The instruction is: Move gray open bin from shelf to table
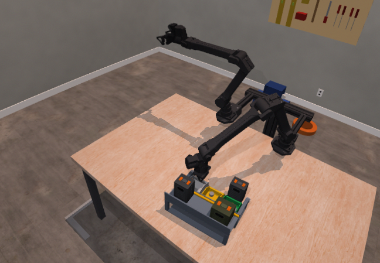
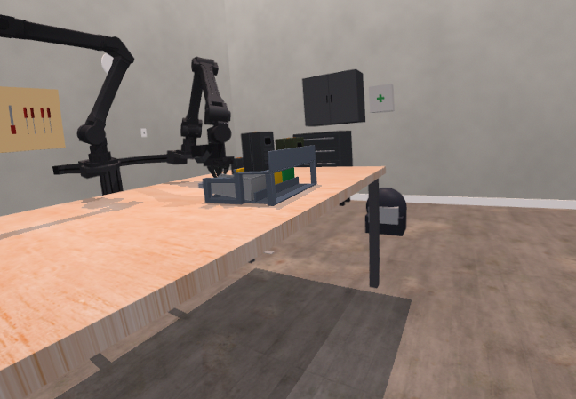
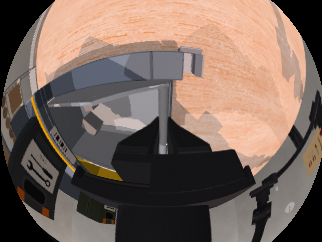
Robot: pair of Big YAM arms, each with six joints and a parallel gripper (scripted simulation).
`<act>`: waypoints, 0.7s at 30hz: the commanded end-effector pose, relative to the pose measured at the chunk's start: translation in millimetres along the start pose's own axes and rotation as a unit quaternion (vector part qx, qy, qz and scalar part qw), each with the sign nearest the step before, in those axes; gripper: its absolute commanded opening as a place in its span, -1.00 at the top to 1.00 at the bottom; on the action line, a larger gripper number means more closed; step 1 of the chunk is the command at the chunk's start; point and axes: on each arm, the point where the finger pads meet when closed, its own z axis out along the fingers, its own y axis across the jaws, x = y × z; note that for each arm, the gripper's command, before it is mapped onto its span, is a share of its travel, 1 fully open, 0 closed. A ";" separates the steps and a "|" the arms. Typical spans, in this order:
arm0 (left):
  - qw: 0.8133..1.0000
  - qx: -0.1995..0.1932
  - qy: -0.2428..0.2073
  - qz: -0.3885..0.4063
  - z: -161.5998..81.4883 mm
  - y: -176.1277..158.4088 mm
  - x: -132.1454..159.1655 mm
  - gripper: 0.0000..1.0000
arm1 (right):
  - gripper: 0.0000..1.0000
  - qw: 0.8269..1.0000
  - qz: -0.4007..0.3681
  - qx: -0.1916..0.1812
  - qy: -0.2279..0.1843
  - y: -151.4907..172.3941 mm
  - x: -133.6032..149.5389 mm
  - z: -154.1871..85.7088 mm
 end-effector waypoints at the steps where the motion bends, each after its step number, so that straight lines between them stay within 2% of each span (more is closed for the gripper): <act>1: 0.998 -0.057 -0.040 -0.006 -59.2 36.8 -29.7 1.00 | -1.00 1.000 0.005 0.007 -0.015 -6.8 -11.0 -6.3; 17: 0.997 -0.060 -0.043 -0.008 -59.0 33.6 -31.1 1.00 | -1.00 1.000 0.005 0.007 -0.015 -6.8 -11.0 -6.3; 18: 0.998 -0.051 -0.036 -0.007 -51.3 23.7 -25.8 1.00 | -1.00 1.000 0.005 0.007 -0.015 -6.8 -11.0 -6.3; 20: 0.998 -0.051 -0.036 -0.007 -51.3 23.7 -25.8 1.00 | -1.00 1.000 0.005 0.007 -0.015 -6.8 -11.0 -6.3; 21: 0.999 -0.040 -0.028 -0.005 -41.9 11.2 -18.9 1.00 | -1.00 1.000 0.005 0.007 -0.015 -6.8 -11.0 -6.3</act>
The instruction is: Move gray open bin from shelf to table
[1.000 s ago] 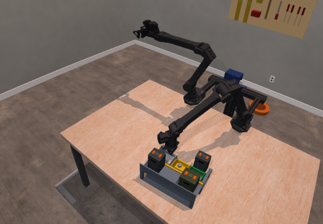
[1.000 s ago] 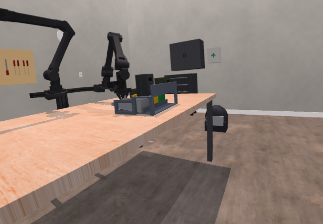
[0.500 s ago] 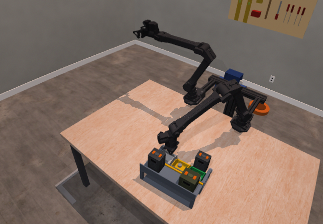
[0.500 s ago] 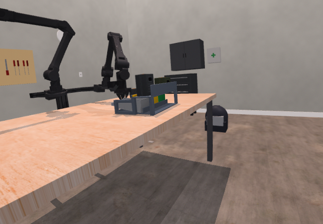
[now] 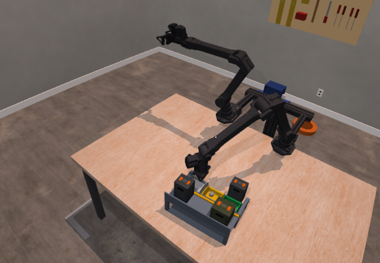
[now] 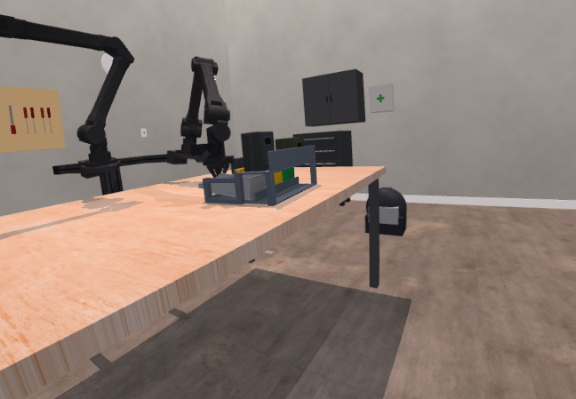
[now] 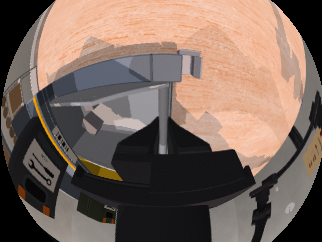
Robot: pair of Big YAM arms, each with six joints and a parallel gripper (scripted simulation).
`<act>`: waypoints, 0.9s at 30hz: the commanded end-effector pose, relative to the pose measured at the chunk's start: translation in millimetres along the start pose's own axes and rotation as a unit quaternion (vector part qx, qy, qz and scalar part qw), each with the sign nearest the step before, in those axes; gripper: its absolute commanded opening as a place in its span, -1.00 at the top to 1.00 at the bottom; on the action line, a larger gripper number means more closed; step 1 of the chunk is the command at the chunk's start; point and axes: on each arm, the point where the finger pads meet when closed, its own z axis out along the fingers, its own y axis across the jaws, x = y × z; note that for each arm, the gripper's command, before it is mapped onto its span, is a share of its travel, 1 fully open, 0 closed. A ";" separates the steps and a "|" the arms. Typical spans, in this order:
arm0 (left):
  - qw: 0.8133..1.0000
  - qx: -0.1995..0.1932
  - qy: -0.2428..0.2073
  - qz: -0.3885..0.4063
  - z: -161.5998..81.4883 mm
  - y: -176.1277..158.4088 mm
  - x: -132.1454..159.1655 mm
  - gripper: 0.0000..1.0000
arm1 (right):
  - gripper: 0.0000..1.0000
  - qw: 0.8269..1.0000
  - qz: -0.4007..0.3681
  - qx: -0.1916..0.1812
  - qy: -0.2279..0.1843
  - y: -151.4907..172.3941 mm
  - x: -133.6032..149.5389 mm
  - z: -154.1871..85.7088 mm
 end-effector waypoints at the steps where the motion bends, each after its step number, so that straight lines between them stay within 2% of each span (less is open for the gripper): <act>1: 0.999 -0.037 -0.026 -0.005 -39.3 10.3 -17.0 1.00 | -1.00 1.000 0.005 0.007 -0.015 -6.8 -11.0 -6.3; 16: 0.999 -0.036 -0.026 -0.005 -37.4 -16.1 -17.2 1.00 | -1.00 1.000 0.005 0.007 -0.015 -6.8 -11.0 -6.3; 17: 0.998 -0.055 -0.041 -0.009 -52.8 0.9 -30.1 1.00 | -1.00 1.000 0.005 0.007 -0.015 -6.8 -11.0 -6.3; 18: 0.999 -0.036 -0.027 -0.005 -37.0 -21.6 -17.3 1.00 | -1.00 1.000 0.005 0.007 -0.015 -6.8 -11.0 -6.3; 27: 0.999 -0.035 -0.027 -0.005 -35.2 -48.9 -17.6 1.00 | -1.00 1.000 0.005 0.007 -0.015 -6.8 -11.0 -6.3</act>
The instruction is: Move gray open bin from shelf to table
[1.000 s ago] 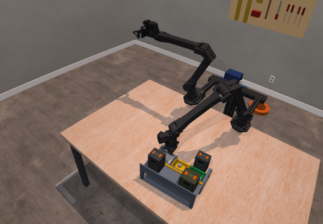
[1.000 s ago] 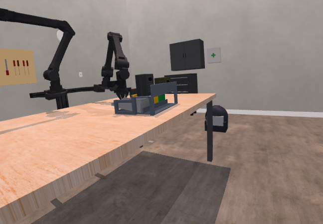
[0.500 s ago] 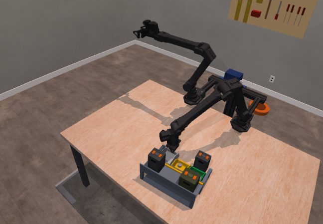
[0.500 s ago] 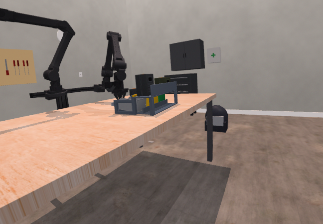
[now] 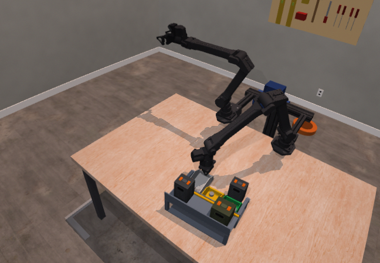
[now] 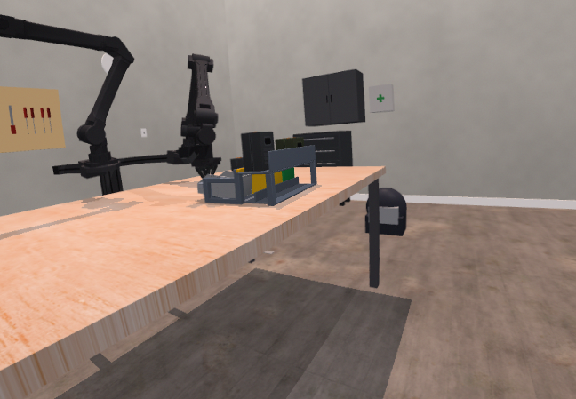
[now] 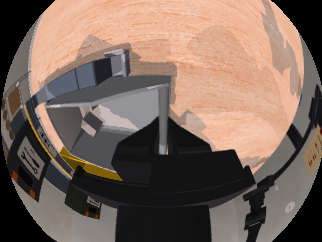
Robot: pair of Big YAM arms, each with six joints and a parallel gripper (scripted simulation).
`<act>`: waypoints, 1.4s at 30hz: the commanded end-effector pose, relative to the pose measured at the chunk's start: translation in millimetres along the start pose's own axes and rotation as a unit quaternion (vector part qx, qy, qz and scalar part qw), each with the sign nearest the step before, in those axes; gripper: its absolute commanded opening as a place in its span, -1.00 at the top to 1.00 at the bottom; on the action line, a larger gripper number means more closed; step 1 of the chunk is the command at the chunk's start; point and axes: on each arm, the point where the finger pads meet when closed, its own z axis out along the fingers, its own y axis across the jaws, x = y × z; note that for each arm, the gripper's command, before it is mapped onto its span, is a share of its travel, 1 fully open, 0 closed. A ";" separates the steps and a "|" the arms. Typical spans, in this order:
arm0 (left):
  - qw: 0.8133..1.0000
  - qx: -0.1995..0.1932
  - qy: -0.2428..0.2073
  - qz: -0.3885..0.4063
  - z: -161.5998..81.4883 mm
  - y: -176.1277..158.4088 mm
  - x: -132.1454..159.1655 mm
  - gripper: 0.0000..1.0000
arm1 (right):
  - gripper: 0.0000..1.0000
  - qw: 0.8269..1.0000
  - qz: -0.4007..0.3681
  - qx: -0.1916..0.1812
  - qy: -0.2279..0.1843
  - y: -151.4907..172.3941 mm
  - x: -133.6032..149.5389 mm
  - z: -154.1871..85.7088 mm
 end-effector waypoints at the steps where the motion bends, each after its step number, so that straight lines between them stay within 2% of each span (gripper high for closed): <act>1: 0.999 -0.041 -0.029 -0.009 -38.3 8.1 -20.2 1.00 | -1.00 1.000 0.005 0.007 -0.015 -6.8 -11.0 -6.3; 6: 0.999 -0.041 -0.030 -0.009 -37.6 -1.2 -20.4 1.00 | -1.00 1.000 0.005 0.007 -0.015 -6.8 -11.0 -6.3; 7: 0.998 -0.055 -0.042 -0.012 -49.1 11.1 -31.7 1.00 | -1.00 1.000 0.005 0.007 -0.015 -6.8 -11.0 -6.3; 8: 0.999 -0.041 -0.030 -0.009 -37.1 -7.3 -20.6 1.00 | -1.00 1.000 0.005 0.007 -0.015 -6.8 -11.0 -6.3; 19: 0.999 -0.039 -0.031 -0.009 -35.0 -35.4 -21.2 1.00 | -1.00 1.000 0.005 0.007 -0.015 -6.8 -11.0 -6.3; 42: 0.998 -0.043 -0.035 -0.010 -37.4 -45.4 -25.5 1.00 | -1.00 1.000 0.005 0.007 -0.015 -6.8 -11.0 -6.3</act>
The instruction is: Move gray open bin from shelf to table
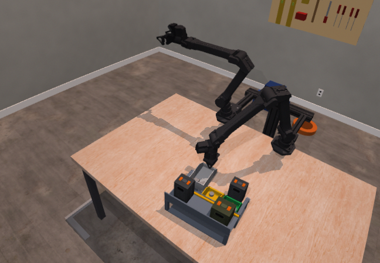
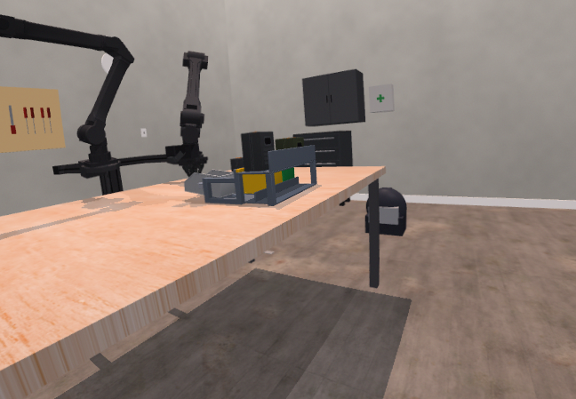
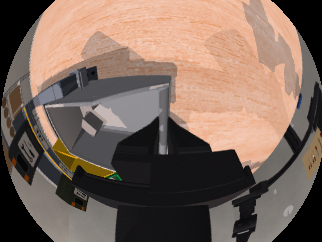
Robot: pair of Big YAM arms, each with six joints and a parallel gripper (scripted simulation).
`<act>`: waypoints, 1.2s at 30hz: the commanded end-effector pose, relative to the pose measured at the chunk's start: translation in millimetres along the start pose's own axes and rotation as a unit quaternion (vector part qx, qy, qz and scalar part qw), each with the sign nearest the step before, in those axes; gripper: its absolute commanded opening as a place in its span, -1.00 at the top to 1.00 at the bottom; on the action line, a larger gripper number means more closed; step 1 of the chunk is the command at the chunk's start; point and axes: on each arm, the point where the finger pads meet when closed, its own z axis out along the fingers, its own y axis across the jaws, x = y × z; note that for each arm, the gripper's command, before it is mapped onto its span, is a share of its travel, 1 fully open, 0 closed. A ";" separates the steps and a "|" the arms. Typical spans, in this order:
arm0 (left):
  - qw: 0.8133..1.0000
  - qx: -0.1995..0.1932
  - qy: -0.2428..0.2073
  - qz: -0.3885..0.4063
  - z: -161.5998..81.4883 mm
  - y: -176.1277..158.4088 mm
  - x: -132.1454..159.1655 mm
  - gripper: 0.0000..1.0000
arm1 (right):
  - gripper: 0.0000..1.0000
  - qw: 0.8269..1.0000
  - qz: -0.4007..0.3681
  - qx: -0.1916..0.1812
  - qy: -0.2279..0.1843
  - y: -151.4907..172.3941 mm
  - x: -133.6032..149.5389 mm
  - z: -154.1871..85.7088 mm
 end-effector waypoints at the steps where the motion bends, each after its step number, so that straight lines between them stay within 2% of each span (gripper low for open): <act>1: 0.999 -0.036 -0.029 -0.007 -31.7 14.4 -18.7 1.00 | -1.00 1.000 0.005 0.007 -0.015 -6.8 -11.0 -6.3; 36: 0.999 -0.030 -0.021 -0.009 -24.3 8.6 -10.7 1.00 | -1.00 1.000 0.005 0.007 -0.015 -6.8 -11.0 -6.3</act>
